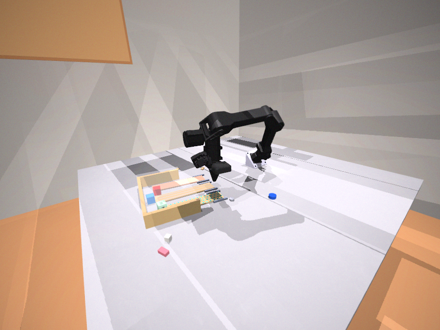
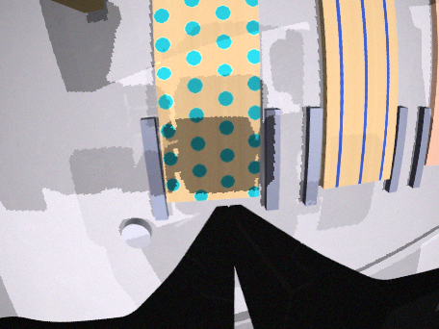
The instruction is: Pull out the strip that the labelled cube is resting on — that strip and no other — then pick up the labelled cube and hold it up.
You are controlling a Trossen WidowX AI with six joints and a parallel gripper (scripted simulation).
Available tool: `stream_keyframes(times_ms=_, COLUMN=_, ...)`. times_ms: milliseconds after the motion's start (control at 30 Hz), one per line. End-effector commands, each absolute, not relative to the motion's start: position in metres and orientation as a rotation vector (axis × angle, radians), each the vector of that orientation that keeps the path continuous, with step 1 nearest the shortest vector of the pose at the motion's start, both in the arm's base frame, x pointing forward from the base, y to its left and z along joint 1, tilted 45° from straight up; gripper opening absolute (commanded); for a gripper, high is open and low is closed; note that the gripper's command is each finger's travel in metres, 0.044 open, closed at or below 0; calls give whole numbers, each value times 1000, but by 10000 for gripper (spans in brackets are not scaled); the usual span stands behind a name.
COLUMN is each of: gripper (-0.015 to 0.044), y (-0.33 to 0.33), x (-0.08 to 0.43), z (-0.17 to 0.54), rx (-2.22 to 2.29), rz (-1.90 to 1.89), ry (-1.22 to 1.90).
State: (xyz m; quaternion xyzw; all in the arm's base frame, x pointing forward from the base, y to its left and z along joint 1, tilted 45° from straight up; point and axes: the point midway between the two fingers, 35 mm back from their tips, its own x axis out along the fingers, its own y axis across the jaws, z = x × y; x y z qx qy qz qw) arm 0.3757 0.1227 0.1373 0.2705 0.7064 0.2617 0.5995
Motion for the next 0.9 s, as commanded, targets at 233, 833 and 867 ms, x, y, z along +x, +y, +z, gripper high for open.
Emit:
stream_keyframes(times_ms=233, gripper=0, y=133, x=376, z=127, rx=625, rz=600, ry=1643)
stream_keyframes(times_ms=833, gripper=0, y=155, x=372, z=107, rx=626, rz=601, ry=1642)
stream_keyframes(times_ms=867, gripper=0, y=156, x=371, z=106, rx=626, rz=601, ry=1642)
